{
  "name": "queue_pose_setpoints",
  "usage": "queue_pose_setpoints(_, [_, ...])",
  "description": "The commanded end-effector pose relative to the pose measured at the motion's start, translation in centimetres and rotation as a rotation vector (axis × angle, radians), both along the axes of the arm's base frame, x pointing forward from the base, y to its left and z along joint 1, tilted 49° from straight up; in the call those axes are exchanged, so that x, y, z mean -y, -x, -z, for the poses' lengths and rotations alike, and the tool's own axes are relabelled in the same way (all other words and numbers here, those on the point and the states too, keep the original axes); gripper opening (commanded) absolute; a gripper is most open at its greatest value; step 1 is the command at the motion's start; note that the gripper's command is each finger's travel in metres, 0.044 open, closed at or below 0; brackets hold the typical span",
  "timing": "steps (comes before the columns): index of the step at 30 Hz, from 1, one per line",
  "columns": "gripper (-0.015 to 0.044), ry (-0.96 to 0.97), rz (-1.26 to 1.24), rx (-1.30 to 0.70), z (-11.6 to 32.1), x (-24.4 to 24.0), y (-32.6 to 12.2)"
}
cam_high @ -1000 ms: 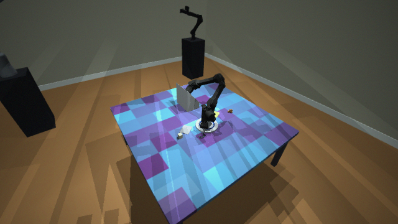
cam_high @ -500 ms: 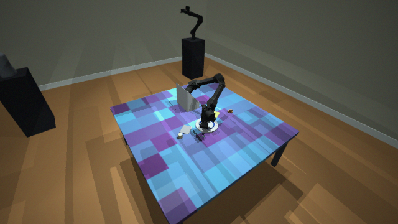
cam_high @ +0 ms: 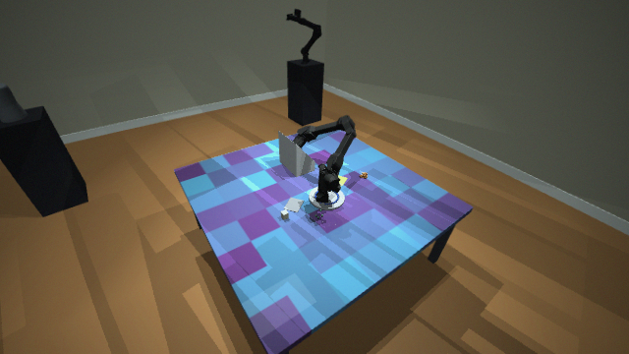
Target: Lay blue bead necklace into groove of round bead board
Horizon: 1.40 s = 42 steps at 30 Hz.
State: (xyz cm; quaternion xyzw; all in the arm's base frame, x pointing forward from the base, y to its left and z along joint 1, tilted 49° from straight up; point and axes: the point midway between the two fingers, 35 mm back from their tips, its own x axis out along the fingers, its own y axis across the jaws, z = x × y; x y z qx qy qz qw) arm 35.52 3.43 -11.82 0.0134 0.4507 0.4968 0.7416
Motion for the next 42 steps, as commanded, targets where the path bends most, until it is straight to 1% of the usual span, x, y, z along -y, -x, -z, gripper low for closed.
queue_pose_setpoints(1, [0.0000, -0.004, -0.004, 0.003, -0.12, 0.13, -0.10])
queue_pose_setpoints(18, [0.0000, -0.004, -0.004, 0.003, 0.68, -0.24, -0.61])
queue_pose_setpoints(35, [0.0440, 0.000, -0.001, 0.003, 0.40, 0.22, -0.58])
queue_pose_setpoints(42, [0.0440, -0.003, -0.004, 0.004, 0.18, 0.47, -0.55])
